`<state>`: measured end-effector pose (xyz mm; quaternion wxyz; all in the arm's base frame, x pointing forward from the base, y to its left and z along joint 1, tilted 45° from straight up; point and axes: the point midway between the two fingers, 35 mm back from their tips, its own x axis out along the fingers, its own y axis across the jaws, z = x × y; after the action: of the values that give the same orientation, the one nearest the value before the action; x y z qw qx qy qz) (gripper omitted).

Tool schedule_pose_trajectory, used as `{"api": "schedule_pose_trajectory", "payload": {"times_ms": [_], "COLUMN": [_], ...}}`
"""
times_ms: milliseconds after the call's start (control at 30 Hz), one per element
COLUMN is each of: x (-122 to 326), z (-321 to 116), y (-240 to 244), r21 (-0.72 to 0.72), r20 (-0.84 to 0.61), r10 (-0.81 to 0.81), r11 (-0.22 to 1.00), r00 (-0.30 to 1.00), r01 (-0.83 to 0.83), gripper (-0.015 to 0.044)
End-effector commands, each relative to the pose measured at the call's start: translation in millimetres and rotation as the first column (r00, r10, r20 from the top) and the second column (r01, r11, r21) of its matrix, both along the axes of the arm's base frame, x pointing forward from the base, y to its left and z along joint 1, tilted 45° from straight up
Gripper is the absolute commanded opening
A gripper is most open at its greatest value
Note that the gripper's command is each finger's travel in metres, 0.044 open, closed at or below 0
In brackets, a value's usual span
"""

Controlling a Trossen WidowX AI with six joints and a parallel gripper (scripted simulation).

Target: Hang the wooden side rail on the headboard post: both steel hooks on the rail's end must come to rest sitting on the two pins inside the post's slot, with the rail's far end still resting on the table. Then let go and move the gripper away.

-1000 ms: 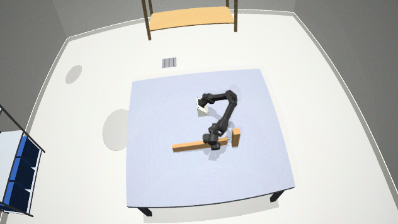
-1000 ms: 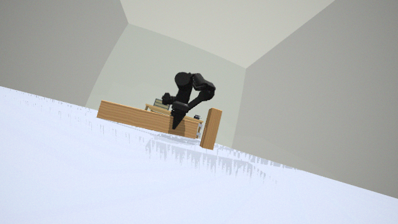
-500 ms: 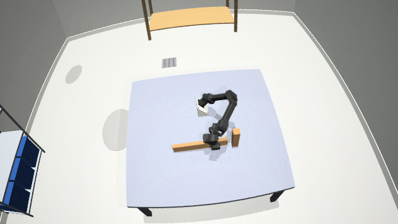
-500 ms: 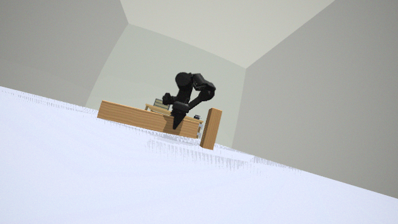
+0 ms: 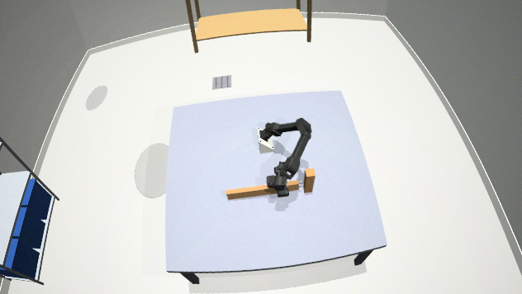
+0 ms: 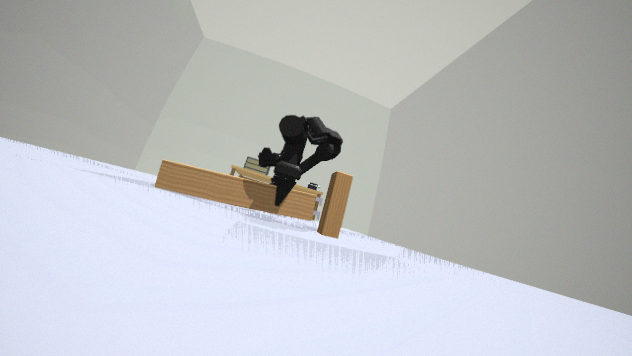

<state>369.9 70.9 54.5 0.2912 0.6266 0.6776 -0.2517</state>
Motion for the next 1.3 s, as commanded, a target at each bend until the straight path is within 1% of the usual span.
{"api": "schedule_pose_trajectory", "payload": {"times_ms": [0,1267], "x": [1.3,0.9], "z": [3.6,6.6], "y": [-1.2,1.8], "r21": [0.001,0.002], "r20": [0.006,0.006], "r10": [-0.007,-0.007], "r11": [1.0,1.0], "r00": [1.0,1.0], "r01": [0.007,0.007], "gripper": [0.0,0.0]}}
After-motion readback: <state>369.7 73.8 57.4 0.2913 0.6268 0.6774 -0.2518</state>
